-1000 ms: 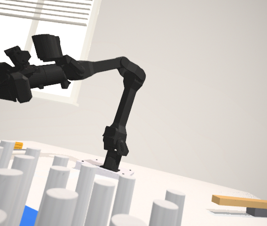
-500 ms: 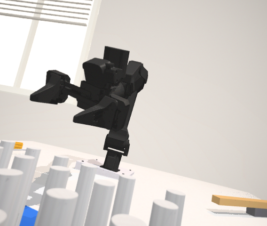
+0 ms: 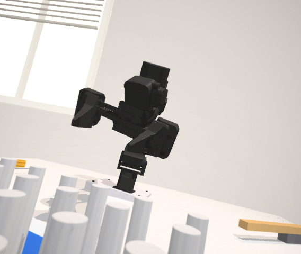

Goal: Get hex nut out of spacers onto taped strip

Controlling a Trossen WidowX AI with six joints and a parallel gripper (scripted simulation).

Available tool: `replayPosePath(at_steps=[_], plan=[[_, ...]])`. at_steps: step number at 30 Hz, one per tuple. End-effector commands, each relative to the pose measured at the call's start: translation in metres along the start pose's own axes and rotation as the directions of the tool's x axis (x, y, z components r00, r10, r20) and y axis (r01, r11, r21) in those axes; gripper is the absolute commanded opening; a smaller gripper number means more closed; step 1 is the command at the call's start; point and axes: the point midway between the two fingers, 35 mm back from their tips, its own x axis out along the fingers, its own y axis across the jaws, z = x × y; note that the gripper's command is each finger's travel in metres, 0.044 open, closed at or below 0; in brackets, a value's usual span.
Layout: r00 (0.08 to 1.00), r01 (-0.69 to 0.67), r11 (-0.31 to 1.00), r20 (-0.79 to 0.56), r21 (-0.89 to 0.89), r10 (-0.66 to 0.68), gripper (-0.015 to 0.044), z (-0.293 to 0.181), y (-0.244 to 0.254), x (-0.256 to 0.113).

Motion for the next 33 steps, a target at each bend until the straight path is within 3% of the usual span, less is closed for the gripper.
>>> replayPosePath(at_steps=[1, 22, 25, 28, 33], plan=[[1.0, 0.002, 1.0, -0.006, 0.002, -0.002, 0.044, -0.003, 0.0, 0.0], [1.0, 0.005, 1.0, -0.009, 0.009, -0.005, 0.044, -0.004, -0.001, 0.0], [0.998, 0.045, 0.993, -0.055, 0.11, -0.039, 0.044, -0.005, -0.02, 0.009], [0.982, 0.152, 0.935, -0.154, 0.322, -0.107, 0.044, -0.011, -0.062, 0.025], [0.922, 0.374, 0.677, -0.335, 0.634, -0.196, 0.044, -0.031, -0.145, 0.038]])
